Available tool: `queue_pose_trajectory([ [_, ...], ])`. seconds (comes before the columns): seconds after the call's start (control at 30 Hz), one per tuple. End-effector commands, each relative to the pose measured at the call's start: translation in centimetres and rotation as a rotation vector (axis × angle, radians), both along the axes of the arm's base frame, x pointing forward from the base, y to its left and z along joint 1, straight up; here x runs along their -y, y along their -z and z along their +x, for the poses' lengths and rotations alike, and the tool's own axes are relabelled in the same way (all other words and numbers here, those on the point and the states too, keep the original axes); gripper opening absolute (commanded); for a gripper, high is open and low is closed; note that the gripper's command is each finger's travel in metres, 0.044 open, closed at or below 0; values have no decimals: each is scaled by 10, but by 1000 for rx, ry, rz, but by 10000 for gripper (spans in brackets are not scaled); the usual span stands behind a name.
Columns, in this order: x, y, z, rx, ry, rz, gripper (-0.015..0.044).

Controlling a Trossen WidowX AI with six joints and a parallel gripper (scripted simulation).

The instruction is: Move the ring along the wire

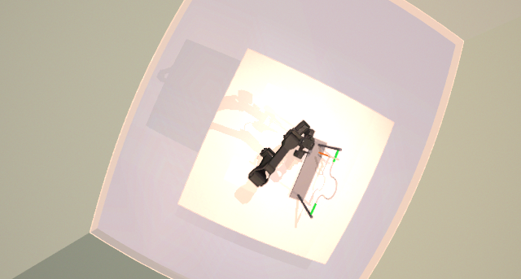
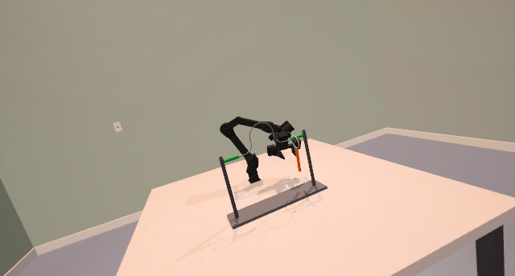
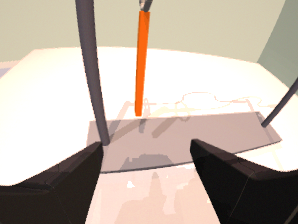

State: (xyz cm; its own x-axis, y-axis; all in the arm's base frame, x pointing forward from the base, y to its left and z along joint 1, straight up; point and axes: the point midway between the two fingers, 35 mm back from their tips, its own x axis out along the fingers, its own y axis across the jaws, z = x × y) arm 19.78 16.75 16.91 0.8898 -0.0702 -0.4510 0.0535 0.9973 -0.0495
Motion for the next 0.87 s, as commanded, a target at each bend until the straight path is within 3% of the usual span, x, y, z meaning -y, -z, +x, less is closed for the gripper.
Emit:
queue_pose_trajectory([
  [0.0, 0, -13, -15, 16, -2, 8, 423],
  [0.83, 0, -13, -15, 16, -2, 8, 440],
])
